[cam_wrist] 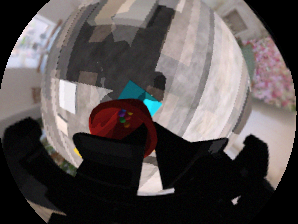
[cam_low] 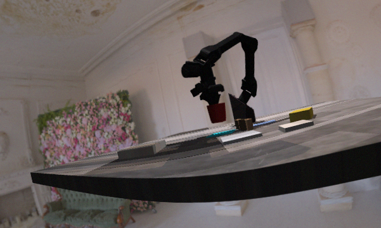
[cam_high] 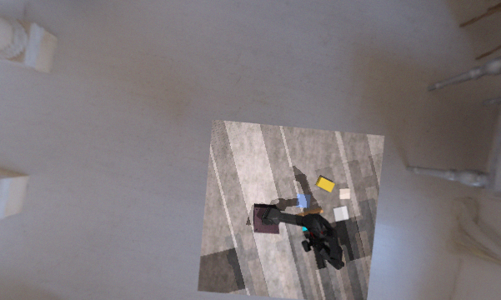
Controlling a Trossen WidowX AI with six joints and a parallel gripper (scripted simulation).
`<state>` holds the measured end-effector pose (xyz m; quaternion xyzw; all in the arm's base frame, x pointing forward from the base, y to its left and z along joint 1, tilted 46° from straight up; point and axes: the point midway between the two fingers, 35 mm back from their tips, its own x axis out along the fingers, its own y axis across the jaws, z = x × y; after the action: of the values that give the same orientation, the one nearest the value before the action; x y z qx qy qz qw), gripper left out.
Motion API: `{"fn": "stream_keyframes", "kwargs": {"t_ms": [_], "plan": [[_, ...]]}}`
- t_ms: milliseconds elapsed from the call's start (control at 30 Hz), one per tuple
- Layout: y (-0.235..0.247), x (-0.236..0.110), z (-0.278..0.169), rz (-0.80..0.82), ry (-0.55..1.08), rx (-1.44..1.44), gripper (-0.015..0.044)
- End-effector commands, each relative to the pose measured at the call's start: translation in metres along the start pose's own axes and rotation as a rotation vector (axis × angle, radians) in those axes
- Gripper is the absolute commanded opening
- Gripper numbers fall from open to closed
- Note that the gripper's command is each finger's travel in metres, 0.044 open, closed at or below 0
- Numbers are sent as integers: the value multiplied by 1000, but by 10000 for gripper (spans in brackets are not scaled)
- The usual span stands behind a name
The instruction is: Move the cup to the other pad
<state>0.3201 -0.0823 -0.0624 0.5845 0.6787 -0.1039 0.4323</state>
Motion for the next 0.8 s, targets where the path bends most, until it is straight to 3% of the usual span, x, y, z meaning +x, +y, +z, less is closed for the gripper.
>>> {"fn": "stream_keyframes", "kwargs": {"t_ms": [0, 767], "plan": [[0, 10, -1, 3, 7, 6, 0], [-1, 43, -2, 4, 9, 6, 0]]}}
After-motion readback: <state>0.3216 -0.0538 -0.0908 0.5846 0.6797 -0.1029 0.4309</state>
